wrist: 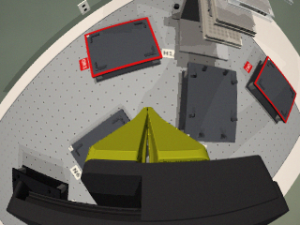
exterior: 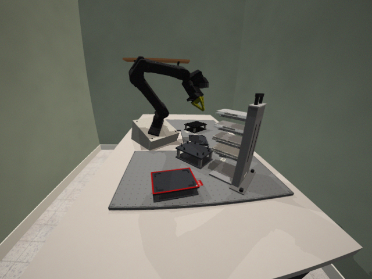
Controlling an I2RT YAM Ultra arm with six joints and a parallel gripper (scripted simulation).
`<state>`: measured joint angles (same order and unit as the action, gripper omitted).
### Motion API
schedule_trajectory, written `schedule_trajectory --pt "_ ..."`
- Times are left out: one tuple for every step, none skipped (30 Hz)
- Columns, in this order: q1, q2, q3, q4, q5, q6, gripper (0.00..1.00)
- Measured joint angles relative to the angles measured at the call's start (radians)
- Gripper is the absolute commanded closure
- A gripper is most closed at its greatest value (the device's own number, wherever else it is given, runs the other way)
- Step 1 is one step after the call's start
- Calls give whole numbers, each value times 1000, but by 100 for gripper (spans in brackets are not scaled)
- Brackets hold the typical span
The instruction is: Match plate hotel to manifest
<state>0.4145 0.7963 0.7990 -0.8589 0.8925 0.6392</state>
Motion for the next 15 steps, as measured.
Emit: schedule_trajectory --pt "9 0 -7 7 15 13 100" --pt "15 0 -13 12 27 24 100" --pt "19 0 -17 16 37 34 100" --pt "21 0 -19 19 46 41 100" --pt "19 0 -19 22 52 46 100" --pt "14 -4 -19 26 55 47 100" --pt "3 -11 -21 33 56 44 100" --pt "-12 -21 -25 40 55 37 100" --pt "-29 -34 -30 47 53 28 100" --pt "-47 -48 -35 53 48 16 100" --pt "-66 -63 -40 60 42 2 100" --pt "-86 -77 -45 66 34 -14 100" --pt "-107 -92 -49 74 24 -31 100" --pt "-129 -105 -53 81 13 -49 100" --pt "-151 -118 -56 89 1 -68 100"
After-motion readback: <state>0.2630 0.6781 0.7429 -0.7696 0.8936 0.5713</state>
